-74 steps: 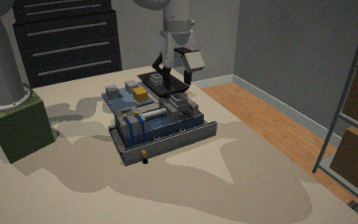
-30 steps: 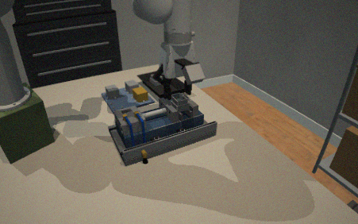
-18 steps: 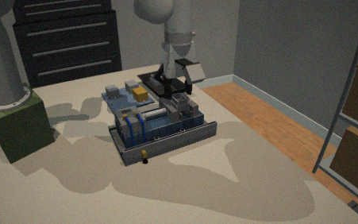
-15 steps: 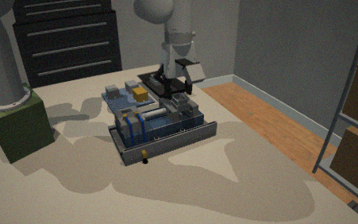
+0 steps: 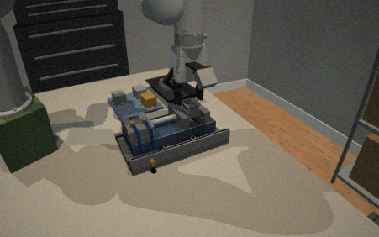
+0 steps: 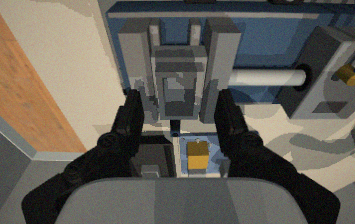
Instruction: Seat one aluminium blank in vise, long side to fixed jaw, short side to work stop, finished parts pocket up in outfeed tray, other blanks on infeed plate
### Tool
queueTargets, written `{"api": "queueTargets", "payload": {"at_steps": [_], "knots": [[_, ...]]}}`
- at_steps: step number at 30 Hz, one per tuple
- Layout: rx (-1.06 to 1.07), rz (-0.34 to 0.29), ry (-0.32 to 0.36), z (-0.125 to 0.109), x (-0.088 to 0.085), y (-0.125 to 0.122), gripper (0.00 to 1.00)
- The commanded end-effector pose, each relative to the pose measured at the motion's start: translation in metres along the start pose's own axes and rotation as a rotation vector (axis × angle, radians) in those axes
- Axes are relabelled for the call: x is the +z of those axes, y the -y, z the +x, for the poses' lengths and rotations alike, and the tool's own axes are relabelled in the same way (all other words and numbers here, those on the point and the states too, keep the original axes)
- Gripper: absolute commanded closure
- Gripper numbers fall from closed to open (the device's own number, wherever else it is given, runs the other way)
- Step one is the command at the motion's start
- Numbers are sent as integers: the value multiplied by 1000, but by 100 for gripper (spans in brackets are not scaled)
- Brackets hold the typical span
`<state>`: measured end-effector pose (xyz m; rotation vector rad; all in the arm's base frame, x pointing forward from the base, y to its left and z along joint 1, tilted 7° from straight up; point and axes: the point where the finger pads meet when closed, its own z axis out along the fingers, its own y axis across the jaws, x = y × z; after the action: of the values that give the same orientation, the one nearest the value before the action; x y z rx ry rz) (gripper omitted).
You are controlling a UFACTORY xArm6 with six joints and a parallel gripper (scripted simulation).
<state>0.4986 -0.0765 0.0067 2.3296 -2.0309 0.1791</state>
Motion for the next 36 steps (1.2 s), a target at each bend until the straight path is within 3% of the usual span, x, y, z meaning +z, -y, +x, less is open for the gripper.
{"api": "queueTargets", "payload": {"at_steps": [1, 36], "knots": [[0, 4, -1, 0, -2, 2, 31], [0, 4, -1, 0, 7, 2, 31]]}}
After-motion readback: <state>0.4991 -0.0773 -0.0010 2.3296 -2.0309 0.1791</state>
